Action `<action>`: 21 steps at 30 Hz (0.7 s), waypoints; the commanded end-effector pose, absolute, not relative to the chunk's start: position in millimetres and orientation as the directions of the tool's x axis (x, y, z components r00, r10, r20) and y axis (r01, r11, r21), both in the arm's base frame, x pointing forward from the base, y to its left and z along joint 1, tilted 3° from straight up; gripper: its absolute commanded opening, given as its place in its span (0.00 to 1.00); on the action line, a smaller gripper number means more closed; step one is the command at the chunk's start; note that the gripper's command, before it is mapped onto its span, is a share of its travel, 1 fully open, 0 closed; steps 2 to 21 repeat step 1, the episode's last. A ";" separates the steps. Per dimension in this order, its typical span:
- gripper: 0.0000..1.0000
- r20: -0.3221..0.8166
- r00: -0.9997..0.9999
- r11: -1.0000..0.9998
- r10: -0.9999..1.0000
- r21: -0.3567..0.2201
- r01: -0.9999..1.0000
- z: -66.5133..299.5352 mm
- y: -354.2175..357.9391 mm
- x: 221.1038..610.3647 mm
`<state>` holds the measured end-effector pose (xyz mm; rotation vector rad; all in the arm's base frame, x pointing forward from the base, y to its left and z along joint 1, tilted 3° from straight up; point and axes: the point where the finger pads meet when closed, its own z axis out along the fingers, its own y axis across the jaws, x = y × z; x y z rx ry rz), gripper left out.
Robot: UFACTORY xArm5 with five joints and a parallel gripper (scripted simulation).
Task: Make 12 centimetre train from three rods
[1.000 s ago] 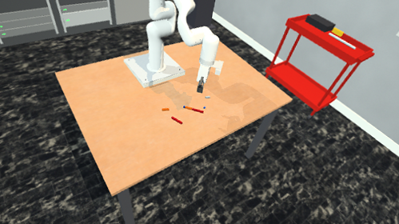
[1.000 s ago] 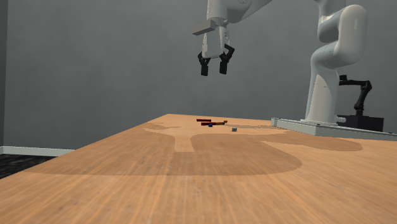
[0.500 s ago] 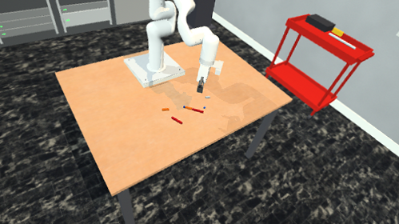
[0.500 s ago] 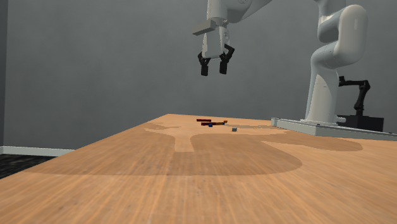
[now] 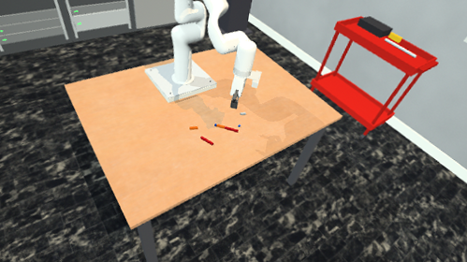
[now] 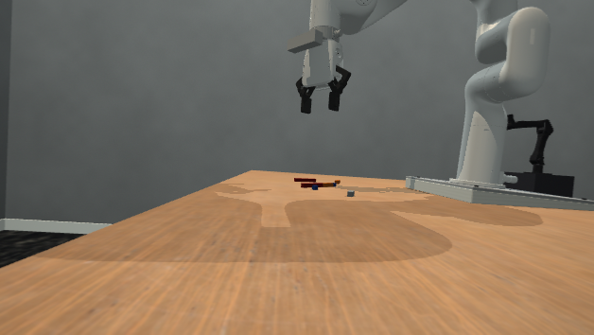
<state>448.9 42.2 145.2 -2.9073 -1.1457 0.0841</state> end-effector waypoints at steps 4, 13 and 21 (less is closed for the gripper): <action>1.00 -0.041 0.730 -0.731 0.682 -0.032 0.681 146.7 42.3 450.1; 1.00 -0.041 0.730 -0.731 0.682 -0.032 0.681 146.7 42.3 450.1; 1.00 -0.041 0.730 -0.731 0.682 -0.032 0.681 146.7 42.3 450.1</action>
